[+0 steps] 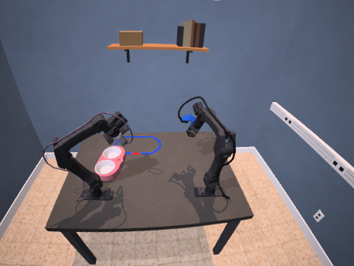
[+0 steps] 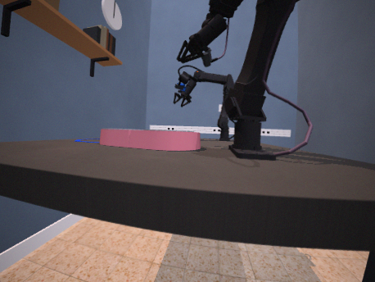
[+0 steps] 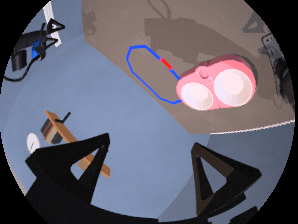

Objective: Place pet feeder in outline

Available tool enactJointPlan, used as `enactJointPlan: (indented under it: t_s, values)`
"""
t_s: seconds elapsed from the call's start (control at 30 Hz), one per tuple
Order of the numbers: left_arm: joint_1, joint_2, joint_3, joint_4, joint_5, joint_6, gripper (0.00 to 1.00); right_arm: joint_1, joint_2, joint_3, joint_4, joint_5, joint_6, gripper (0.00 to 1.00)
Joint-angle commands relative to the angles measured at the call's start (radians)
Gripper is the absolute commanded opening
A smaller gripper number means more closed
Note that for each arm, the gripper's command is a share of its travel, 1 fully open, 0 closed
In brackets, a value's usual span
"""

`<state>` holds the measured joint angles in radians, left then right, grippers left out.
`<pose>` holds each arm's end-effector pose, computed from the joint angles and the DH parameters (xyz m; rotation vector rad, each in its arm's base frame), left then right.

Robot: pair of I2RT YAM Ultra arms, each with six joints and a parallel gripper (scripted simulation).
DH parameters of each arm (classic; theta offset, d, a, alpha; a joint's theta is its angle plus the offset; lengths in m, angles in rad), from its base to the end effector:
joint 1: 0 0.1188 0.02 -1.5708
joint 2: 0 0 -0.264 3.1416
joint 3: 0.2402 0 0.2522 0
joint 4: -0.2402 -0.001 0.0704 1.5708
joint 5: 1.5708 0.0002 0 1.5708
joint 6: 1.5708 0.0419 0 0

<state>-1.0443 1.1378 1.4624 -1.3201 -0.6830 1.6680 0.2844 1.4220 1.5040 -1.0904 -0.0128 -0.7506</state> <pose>0.1132 -0.1402 0.4070 2.4700 0.8169 1.1101 0.2681 0.0800 0.3646 -1.2840 2.2460 -0.1565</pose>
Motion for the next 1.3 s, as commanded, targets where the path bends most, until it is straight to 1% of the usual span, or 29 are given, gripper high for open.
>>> enactJointPlan:
  t_s: [0.0,0.57,0.6,1.13,1.17,1.27]
  values:
    - [0.0,-0.008,0.014,0.002,-0.007,-0.002,1.0,0.0,-0.014,0.017,0.009,-0.007,0.004,1.0]
    - [0.0,-0.008,0.014,0.002,-0.007,-0.002,1.0,0.0,-0.014,0.016,0.009,-0.007,0.004,1.0]
    - [0.0,-0.008,0.014,0.002,-0.007,-0.002,0.3,0.0,-0.014,0.016,0.009,-0.007,0.004,1.0]
    - [0.0,-0.004,0.007,0.003,-0.005,-0.002,0.3,0.0,-0.007,0.009,0.006,-0.005,0.003,1.0]
    - [0.017,0.036,-0.04,0.019,0.015,-0.039,0.3,-0.017,-0.037,-0.02,0.033,0.008,0.019,1.0]
    - [0.039,0.046,-0.018,0.039,0.058,-0.153,0.3,-0.026,-0.046,-0.022,0.094,-0.008,0.064,1.0]
